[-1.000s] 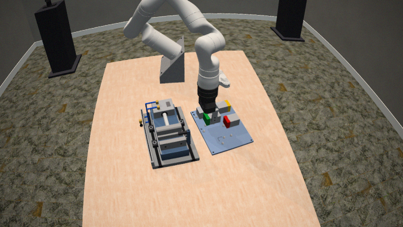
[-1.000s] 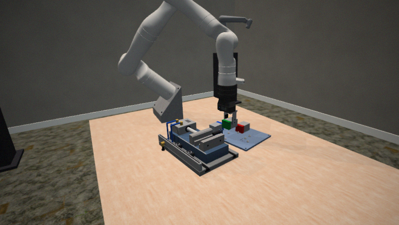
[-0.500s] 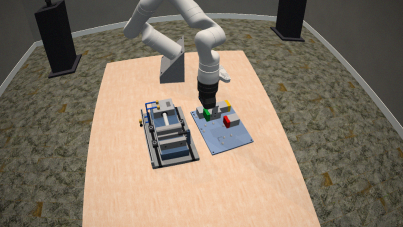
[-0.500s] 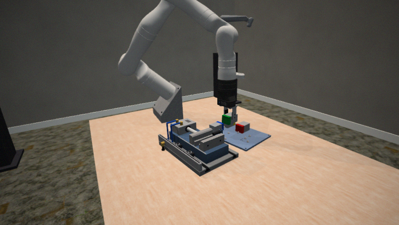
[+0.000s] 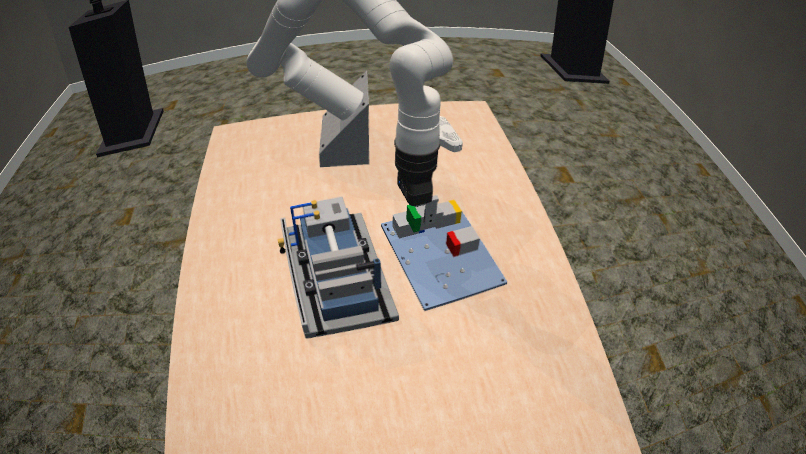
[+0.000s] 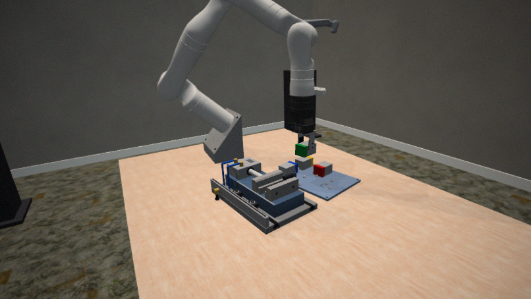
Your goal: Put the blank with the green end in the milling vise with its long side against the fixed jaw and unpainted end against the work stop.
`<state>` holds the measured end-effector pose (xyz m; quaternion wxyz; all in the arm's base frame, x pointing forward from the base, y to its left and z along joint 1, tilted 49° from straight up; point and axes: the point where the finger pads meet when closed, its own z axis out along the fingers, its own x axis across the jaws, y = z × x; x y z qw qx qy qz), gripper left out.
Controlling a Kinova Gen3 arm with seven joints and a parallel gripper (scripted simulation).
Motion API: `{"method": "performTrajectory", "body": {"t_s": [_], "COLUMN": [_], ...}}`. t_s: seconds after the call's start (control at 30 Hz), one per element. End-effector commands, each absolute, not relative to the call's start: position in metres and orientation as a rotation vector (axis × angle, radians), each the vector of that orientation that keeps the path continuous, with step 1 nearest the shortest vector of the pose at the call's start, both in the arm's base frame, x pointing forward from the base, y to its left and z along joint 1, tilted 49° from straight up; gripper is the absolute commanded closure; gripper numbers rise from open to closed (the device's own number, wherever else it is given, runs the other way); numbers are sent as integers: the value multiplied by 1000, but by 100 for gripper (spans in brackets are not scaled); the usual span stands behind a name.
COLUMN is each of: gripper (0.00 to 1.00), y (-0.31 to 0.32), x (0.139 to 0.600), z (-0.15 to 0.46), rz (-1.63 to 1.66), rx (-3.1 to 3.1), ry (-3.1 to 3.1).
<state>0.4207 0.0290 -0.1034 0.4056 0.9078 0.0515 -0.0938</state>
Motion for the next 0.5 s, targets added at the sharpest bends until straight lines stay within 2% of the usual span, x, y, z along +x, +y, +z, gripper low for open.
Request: {"method": "performTrajectory", "body": {"t_s": [0.0, 0.47], "gripper": [100, 100], "y": [40, 55], "x": [425, 428], "z": [-97, -85], "rz": [-223, -225], "rx": [2299, 2298], "ry": [137, 136]}}
